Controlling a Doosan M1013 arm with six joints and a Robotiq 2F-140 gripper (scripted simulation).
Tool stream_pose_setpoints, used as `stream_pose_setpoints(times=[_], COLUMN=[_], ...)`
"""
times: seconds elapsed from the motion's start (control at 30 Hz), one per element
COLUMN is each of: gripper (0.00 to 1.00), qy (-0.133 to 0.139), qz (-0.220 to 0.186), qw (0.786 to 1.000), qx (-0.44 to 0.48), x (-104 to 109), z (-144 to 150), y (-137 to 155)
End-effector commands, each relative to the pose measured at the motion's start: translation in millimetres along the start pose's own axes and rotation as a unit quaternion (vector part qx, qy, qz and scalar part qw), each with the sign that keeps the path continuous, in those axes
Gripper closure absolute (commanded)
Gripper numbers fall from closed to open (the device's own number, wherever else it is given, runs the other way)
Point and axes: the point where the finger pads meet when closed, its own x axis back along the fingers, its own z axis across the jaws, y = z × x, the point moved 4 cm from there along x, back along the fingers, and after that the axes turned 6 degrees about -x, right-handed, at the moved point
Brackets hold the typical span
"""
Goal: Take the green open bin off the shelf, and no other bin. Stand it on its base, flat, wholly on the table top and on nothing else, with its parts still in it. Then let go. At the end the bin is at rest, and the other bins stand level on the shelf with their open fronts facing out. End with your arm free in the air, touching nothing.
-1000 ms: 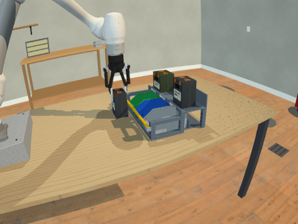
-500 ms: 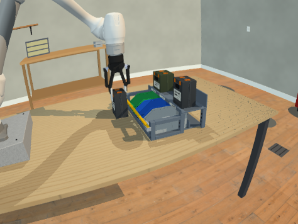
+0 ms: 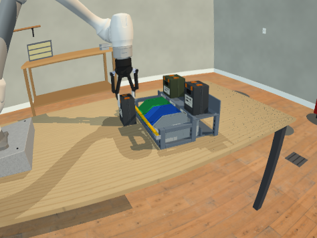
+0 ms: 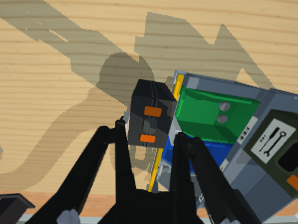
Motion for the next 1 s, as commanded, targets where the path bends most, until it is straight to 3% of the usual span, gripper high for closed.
stream_pose_setpoints(times=[0.0,0.37,0.53,0.97], gripper=[1.0,1.0,1.0,1.0], qy=[0.0,0.0,0.0,0.0], qz=[0.0,0.0,0.0,0.0], qw=[1.0,1.0,1.0,1.0], qx=[0.0,0.0,0.0,0.0], x=[0,0,15,18], z=[0,0,0,0], y=[0,0,0,0])
